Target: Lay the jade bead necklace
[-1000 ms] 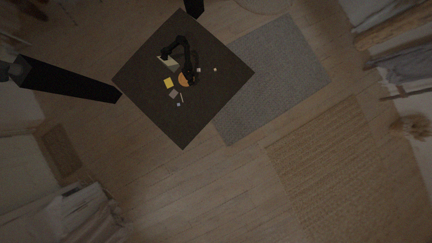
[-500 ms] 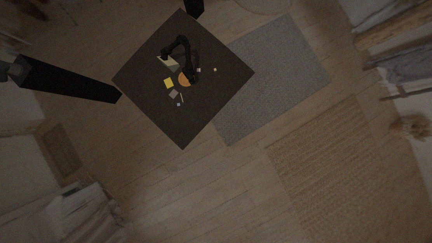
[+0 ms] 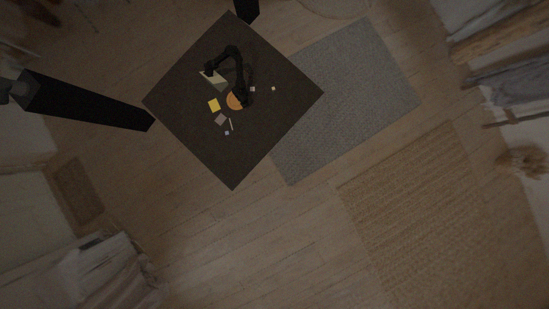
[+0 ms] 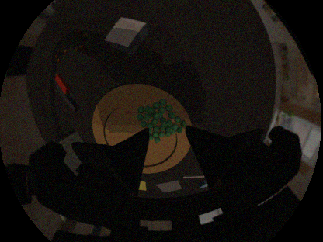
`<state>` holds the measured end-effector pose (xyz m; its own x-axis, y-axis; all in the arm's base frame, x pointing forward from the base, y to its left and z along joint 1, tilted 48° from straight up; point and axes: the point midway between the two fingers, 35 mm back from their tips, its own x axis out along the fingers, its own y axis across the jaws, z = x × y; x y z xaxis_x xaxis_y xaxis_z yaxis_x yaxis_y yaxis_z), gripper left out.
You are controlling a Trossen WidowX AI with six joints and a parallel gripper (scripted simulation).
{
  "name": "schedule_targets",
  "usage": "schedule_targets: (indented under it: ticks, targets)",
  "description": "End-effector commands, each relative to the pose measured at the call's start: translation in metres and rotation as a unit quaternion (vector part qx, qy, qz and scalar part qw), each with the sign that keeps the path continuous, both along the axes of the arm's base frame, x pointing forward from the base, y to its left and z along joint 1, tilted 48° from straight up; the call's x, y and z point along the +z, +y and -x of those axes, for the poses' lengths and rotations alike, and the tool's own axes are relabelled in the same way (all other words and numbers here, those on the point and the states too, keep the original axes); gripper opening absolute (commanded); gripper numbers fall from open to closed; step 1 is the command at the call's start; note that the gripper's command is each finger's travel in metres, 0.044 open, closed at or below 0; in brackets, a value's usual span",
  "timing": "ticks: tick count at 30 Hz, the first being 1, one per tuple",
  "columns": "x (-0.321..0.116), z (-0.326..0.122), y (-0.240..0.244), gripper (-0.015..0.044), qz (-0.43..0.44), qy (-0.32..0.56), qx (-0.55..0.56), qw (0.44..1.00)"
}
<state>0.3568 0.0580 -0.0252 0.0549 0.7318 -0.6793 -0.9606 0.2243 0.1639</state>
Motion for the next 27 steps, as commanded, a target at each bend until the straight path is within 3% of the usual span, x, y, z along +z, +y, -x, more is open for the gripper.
schedule_targets:
  ticks: [1,7,27]
  targets:
    - [-0.0071,0.0038,0.0056,0.025,-0.004,0.009,-0.002,1.0]
    - [-0.0116,0.0046,0.0111,0.025,-0.005,0.011,-0.001,1.0]
    - [-0.0055,0.0005,0.0061,0.0117,-0.002,0.002,-0.002,1.0]
